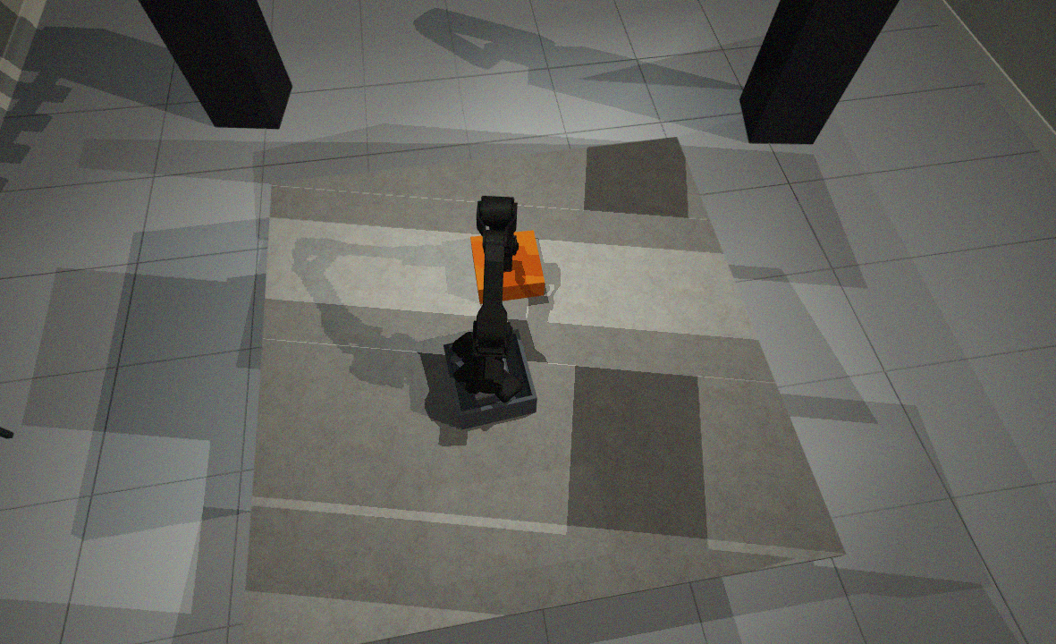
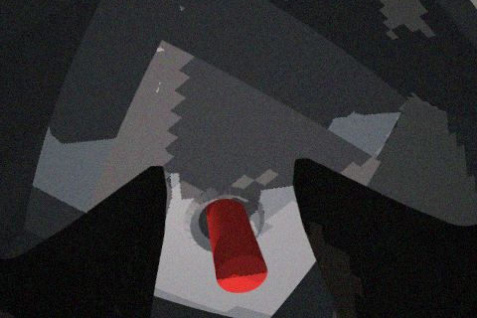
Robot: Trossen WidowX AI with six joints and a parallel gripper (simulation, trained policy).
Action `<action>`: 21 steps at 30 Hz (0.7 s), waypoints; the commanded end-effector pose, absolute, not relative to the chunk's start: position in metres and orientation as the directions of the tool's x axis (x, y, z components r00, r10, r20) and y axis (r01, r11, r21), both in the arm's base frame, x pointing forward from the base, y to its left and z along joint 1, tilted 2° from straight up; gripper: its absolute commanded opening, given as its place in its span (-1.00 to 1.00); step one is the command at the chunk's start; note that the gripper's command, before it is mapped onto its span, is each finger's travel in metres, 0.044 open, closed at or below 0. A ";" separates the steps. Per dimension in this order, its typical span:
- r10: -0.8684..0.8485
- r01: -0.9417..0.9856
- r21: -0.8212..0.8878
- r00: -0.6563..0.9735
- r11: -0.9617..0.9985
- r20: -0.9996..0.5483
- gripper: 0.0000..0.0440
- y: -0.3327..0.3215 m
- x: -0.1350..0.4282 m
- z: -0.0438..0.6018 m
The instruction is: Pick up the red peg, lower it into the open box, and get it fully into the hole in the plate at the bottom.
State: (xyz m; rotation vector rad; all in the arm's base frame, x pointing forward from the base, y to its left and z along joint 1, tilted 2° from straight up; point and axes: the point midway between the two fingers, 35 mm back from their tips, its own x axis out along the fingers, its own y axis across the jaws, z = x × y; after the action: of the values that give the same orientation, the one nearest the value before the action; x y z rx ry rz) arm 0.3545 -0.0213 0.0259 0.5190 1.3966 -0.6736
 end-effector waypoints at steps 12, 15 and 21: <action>-0.003 0.688 0.060 0.090 0.723 -0.996 1.00 -0.018 0.408 0.051; 0.021 0.680 0.096 0.118 0.727 -0.993 1.00 -0.014 0.420 0.058; 0.059 0.661 0.162 0.174 0.732 -0.983 1.00 -0.006 0.442 0.070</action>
State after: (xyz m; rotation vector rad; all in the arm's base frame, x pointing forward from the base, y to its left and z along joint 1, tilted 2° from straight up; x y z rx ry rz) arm 0.3861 -0.0253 0.0474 0.5882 1.5121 -0.6025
